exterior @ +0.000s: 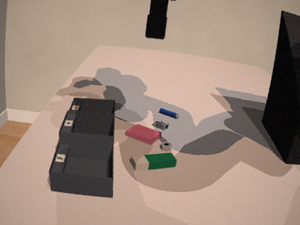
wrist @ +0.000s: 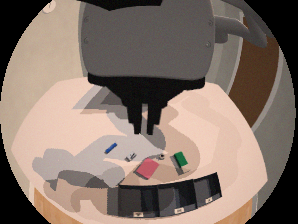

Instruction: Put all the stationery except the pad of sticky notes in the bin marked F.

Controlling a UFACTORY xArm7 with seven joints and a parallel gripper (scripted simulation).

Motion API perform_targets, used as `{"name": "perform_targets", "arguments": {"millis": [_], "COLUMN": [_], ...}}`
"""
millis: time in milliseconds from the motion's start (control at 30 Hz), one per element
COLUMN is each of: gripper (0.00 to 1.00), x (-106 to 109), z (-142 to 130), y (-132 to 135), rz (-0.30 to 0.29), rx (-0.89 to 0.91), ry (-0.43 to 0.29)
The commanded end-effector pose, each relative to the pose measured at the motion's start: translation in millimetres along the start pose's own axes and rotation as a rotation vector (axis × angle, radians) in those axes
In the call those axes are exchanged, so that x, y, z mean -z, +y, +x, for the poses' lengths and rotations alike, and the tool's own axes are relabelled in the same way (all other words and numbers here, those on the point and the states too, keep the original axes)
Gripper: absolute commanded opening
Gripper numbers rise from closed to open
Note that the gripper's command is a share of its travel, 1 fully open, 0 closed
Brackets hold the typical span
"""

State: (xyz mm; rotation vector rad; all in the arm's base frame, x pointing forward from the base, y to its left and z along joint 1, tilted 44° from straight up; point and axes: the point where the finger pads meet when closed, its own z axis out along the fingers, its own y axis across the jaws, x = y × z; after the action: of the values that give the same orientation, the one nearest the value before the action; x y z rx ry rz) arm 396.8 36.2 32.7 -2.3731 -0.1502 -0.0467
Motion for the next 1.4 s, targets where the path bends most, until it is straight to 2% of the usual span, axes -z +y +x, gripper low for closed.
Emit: {"name": "perform_targets", "arguments": {"millis": [0, 33, 433, 833, 1367], "gripper": [0.07, 0.07, 0.07, 0.07, 0.07], "x": [-23.9, -23.9, -97.2, -99.1, -136.5], "z": [26.1, 26.1, 93.7, 95.5, 95.6], "y": [4.7, 4.7, 10.6, 10.8, 10.8], "rz": [-0.001, -0.001, -0.001, -0.001, -0.001], "rx": [0.0, 0.0, 0.0, 0.0, 0.0], "ry": [0.003, 0.003, 0.003, 0.003, 0.003]}}
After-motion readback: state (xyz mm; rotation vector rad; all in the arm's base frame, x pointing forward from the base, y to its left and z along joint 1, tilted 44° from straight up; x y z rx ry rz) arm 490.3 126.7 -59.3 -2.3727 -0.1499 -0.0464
